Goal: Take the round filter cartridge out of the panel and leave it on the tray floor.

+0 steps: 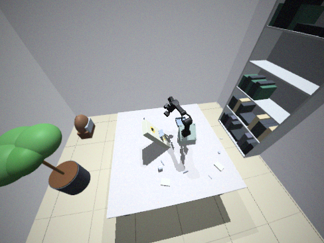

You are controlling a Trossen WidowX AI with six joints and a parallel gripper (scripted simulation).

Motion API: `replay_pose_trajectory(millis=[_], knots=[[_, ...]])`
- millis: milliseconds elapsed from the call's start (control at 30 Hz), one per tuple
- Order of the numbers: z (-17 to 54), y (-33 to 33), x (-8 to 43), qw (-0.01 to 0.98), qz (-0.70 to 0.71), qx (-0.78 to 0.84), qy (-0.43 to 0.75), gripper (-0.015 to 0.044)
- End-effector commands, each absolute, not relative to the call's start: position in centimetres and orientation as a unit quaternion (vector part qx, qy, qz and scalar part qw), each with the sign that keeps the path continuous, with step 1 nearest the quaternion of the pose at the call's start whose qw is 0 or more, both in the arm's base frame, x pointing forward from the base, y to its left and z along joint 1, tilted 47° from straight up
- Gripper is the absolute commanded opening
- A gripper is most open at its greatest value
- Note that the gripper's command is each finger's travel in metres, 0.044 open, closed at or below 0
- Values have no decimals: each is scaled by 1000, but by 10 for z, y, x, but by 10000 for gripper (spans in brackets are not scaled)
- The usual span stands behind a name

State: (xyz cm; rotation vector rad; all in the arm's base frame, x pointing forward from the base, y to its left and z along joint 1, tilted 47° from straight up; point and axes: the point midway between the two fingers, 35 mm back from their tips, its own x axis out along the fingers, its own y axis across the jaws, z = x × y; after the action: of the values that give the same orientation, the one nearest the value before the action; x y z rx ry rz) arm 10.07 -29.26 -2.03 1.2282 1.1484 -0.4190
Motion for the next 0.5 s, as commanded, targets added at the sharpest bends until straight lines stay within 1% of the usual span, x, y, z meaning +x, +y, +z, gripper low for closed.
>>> replay_pose_trajectory(millis=[0, 133, 333, 467], knots=[[-39, -299, 76, 600, -253, 567, 505, 0], [-55, -304, 53, 554, -315, 587, 499, 0], [-57, -304, 50, 551, -320, 588, 499, 0], [-80, -296, 25, 521, -355, 595, 498, 0]])
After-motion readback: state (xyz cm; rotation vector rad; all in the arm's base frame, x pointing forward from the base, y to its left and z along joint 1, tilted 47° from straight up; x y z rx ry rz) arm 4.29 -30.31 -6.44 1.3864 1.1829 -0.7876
